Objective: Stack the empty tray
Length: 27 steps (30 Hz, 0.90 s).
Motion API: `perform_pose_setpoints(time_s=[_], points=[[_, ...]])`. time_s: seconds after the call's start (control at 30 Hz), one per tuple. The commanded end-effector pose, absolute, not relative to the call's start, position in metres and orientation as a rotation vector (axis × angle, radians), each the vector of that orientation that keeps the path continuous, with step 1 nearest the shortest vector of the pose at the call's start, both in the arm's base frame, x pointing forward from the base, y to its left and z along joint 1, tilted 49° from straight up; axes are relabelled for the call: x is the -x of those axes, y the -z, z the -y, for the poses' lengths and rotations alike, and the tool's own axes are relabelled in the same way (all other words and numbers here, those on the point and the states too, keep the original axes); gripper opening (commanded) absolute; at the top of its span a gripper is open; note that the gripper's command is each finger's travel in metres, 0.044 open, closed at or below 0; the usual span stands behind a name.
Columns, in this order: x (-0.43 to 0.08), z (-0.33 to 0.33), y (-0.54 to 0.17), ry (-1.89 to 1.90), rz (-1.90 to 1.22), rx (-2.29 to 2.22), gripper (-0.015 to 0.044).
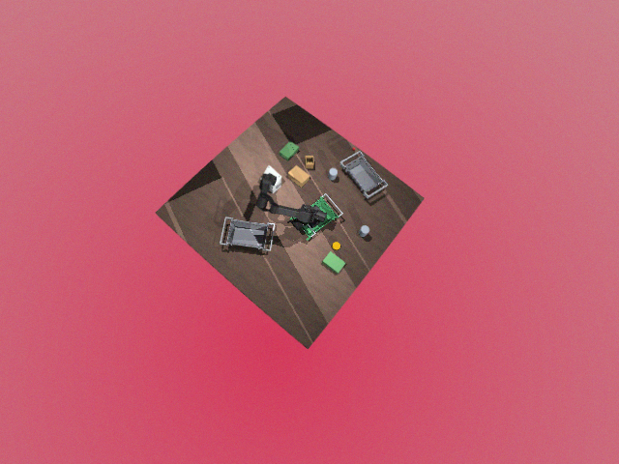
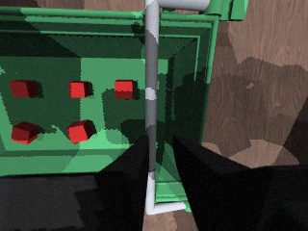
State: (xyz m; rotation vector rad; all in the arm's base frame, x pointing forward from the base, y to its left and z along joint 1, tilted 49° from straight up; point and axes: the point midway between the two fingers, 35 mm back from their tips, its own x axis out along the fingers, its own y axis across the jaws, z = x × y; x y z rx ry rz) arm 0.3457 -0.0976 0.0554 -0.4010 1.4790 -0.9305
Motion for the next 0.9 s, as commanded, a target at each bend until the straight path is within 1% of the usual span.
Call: perform_pose_setpoints(time_s=[0.0, 0.87], points=[[-0.3491, 0.087, -0.0689, 0.931, -1.463, 0.401, 0.0084], [-0.3484, 0.091, -0.0626, 0.927, -1.467, 0.404, 0.0084]])
